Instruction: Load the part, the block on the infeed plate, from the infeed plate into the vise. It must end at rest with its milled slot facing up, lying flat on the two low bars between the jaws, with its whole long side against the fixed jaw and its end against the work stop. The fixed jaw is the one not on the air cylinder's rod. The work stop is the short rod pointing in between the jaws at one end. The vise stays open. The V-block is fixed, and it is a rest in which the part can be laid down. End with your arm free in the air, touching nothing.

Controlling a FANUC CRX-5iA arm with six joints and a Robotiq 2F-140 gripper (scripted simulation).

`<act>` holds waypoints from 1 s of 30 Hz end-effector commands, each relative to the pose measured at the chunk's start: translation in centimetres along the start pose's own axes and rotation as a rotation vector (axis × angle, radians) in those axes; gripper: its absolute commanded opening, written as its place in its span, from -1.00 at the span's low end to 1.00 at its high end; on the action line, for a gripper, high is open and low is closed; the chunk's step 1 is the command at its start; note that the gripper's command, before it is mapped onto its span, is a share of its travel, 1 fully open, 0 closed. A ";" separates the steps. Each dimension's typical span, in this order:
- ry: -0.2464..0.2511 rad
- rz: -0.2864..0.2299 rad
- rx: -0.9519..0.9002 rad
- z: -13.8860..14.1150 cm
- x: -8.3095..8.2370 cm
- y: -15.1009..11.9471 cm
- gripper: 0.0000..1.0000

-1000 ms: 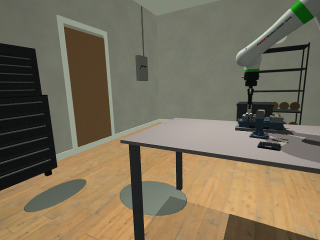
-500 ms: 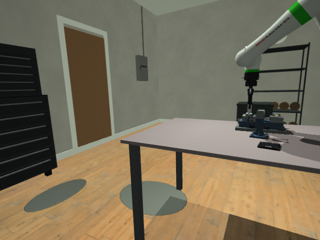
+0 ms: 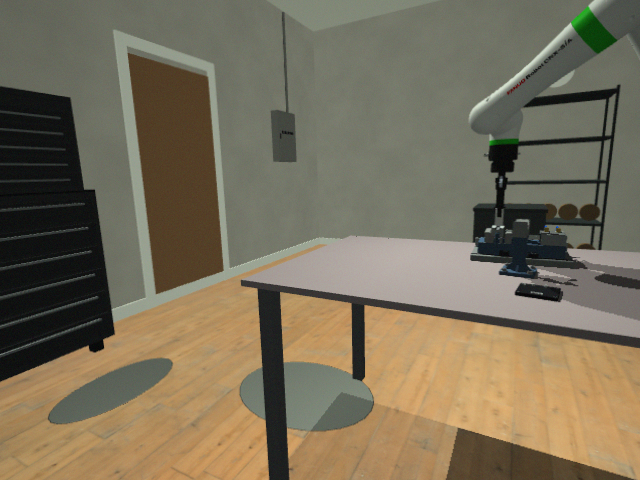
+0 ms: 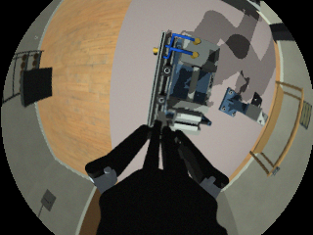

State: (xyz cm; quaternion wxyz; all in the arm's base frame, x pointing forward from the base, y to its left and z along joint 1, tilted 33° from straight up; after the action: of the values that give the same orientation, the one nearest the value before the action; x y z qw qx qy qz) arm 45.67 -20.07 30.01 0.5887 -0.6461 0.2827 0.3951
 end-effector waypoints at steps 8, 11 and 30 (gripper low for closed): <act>0.000 0.000 0.000 -0.1 -0.1 0.0 -1.00; 0.000 0.000 0.000 -0.1 -0.2 0.0 -1.00; 0.000 0.000 0.000 -0.1 -3.5 0.0 -1.00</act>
State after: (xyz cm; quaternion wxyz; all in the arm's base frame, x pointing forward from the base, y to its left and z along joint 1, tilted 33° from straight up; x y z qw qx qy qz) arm 44.03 -20.45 32.62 0.5887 -0.6461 0.2828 0.3951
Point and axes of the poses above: the point where the finger pads meet when closed, its own x axis out along the fingers, its own z axis across the jaws, y = z × x, the point moved 9 cm from there along -x, back along the fingers, and after that the axes turned 9 degrees about -x, right-handed, at the moved point
